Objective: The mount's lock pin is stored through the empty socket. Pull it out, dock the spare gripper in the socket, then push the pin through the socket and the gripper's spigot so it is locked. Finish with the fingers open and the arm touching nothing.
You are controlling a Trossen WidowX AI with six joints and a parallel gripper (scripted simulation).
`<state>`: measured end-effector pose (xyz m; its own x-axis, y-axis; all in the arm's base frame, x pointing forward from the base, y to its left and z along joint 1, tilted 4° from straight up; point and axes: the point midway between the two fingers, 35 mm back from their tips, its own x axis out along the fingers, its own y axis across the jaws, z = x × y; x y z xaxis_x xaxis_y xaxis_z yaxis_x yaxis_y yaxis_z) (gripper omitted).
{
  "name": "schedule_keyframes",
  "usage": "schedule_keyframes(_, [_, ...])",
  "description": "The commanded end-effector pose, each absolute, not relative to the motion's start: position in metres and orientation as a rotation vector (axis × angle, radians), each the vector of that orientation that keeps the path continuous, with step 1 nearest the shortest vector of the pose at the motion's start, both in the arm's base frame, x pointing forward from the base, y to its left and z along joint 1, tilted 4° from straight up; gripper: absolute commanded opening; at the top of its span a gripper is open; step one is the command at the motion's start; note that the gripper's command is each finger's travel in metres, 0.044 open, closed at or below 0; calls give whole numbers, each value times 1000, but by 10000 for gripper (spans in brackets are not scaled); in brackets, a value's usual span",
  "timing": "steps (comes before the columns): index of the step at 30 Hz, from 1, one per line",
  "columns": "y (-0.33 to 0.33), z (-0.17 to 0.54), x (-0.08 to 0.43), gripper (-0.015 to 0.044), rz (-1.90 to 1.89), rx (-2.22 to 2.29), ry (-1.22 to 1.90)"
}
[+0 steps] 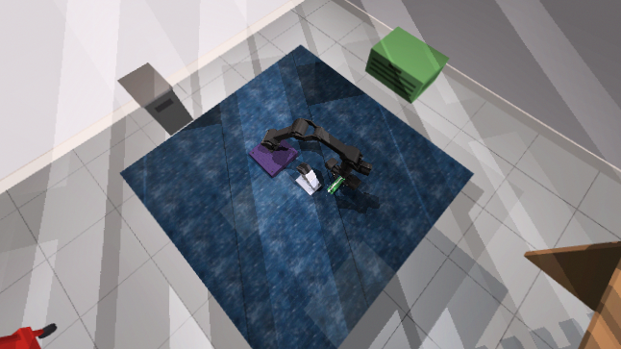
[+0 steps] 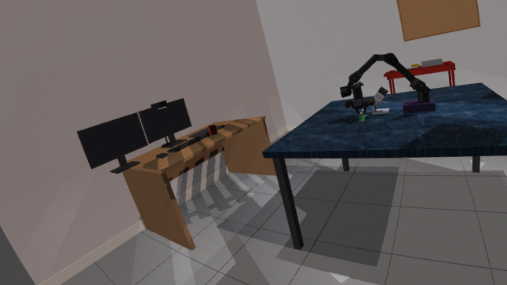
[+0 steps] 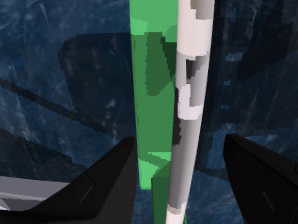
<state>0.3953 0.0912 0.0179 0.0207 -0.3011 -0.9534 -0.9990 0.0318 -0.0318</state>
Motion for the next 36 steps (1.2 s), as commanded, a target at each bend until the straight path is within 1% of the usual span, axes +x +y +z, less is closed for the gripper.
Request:
schedule_keyframes(1, [89, 5, 394, 180, 1012, -1419, 1438])
schedule_keyframes(19, [89, 1, 394, 180, 1012, -1419, 1438])
schedule_keyframes(26, [89, 1, 394, 0, 1012, -1419, 1438])
schedule_keyframes(36, [89, 1, 394, 0, 1012, -1419, 1438])
